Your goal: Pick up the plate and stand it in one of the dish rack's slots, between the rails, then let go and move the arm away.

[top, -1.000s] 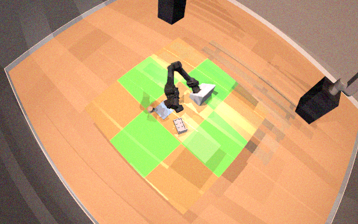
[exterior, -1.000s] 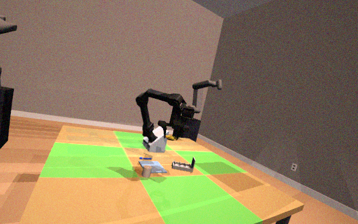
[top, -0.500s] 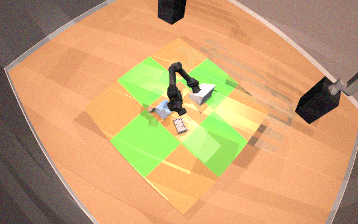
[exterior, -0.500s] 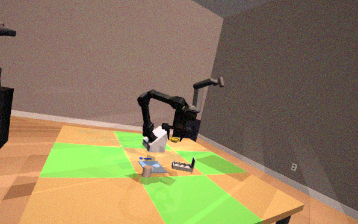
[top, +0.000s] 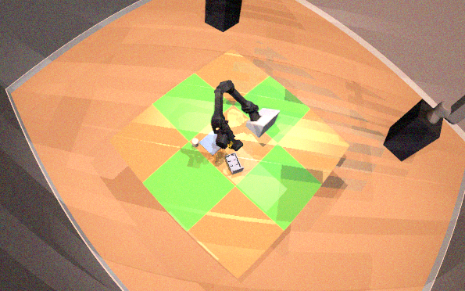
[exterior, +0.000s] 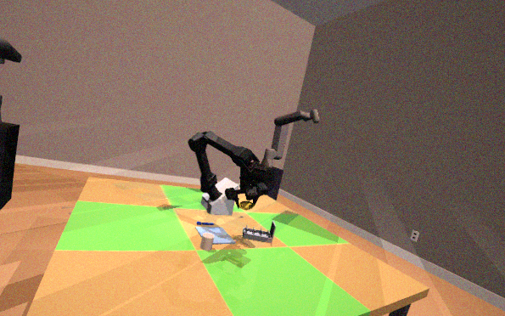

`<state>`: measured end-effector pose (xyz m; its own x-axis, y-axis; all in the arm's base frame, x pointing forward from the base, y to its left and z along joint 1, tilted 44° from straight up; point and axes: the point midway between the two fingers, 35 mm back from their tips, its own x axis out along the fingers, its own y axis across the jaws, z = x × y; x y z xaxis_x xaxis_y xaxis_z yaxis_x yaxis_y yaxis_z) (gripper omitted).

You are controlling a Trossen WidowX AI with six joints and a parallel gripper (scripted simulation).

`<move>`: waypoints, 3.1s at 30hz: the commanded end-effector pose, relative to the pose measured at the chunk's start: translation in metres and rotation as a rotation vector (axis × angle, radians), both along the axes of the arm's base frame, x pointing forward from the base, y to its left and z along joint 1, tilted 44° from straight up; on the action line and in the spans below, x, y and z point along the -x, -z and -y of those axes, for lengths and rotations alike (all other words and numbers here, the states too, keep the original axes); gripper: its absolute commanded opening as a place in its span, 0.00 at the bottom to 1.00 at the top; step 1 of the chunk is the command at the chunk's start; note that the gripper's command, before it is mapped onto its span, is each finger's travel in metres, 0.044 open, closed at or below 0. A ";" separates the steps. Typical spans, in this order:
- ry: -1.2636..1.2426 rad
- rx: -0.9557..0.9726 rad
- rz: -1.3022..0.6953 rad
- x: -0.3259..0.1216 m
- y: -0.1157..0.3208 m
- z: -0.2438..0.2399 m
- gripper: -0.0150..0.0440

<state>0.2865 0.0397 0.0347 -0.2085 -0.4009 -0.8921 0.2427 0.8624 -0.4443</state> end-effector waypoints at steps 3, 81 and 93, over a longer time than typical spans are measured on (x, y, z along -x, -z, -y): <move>-0.068 -0.120 -0.039 0.003 0.011 0.005 0.25; -1.639 -0.517 0.760 0.013 0.047 0.073 0.25; -1.630 -0.518 0.753 0.006 0.057 0.065 0.25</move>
<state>0.2799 -0.0316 -0.0175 0.5054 0.5284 -0.6822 -0.8549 0.4140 -0.3127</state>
